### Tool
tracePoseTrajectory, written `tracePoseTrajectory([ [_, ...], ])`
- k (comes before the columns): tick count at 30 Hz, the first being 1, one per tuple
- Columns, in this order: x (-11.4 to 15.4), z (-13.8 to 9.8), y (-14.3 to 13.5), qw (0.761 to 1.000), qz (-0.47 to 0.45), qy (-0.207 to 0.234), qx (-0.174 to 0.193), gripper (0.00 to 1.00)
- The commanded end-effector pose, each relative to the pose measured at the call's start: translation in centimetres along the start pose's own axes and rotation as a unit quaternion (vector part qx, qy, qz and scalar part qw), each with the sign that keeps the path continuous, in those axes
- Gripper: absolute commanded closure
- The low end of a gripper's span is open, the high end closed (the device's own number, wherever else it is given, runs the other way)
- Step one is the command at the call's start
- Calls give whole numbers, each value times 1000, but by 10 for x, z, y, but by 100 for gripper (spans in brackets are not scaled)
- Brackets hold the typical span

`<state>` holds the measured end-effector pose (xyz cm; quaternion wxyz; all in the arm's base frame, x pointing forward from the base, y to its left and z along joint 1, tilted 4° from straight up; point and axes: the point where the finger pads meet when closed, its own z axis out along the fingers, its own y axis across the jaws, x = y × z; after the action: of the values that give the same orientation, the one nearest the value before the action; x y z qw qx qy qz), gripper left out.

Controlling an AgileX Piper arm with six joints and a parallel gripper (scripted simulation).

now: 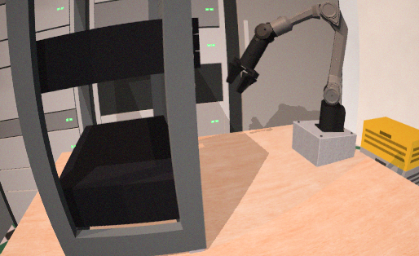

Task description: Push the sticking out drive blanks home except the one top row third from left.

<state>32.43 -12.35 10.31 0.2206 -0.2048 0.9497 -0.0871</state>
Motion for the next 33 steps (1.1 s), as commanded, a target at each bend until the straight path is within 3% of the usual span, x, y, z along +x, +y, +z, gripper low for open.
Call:
tracePoseTrajectory([
  [1, 0, -1, -2, 1000, -2, -1, 7, 0],
  [9, 2, -7, -13, 999, -15, -3, 41, 0],
  [21, -2, -37, -49, 983, -75, -31, 165, 0],
  [23, -2, -37, -49, 983, -75, -31, 165, 0],
  [33, -27, -83, -68, 939, -162, -95, 287, 0],
])
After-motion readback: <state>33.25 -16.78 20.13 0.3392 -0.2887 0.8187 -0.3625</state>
